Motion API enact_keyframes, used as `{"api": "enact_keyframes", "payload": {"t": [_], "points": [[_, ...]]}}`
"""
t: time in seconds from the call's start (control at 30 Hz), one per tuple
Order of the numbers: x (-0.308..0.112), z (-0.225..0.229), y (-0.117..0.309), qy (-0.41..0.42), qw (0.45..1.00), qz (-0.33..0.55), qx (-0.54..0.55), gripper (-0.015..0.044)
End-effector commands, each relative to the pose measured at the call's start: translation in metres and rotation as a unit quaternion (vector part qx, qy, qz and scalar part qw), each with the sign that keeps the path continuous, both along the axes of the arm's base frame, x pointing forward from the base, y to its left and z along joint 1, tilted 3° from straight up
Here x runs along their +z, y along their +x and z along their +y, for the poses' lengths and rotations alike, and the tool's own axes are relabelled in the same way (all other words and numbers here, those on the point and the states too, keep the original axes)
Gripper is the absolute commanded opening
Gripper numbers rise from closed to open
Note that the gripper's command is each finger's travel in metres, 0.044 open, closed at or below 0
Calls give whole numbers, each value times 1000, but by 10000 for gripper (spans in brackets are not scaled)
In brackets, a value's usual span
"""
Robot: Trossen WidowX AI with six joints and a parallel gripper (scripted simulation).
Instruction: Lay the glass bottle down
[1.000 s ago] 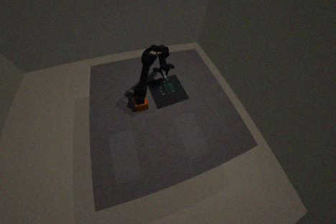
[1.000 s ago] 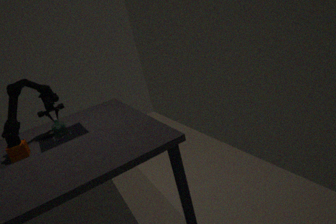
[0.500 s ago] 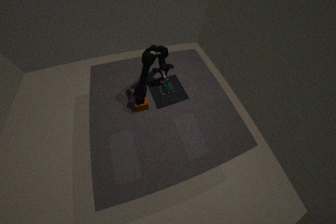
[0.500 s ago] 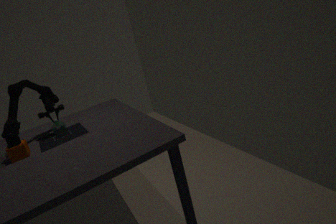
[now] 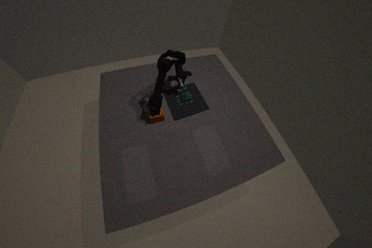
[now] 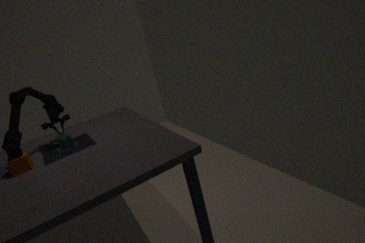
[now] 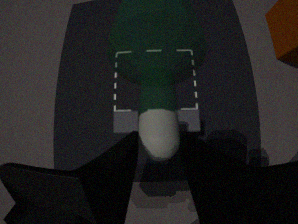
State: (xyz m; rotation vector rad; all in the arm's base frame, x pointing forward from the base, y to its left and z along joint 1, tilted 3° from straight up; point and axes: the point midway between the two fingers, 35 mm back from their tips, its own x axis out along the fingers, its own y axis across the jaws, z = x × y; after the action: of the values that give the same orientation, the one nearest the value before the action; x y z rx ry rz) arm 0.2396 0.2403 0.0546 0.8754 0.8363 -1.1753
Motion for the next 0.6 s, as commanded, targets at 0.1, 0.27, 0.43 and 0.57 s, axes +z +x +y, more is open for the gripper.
{"api": "enact_keyframes", "payload": {"t": [0.1,0.27,0.43,0.57], "points": [[-6,3,1,0,1000,0,-1,118],[-9,5,0,0,1000,0,1,118],[-12,7,0,0,1000,0,3,118],[-14,8,0,0,1000,0,4,118]]}}
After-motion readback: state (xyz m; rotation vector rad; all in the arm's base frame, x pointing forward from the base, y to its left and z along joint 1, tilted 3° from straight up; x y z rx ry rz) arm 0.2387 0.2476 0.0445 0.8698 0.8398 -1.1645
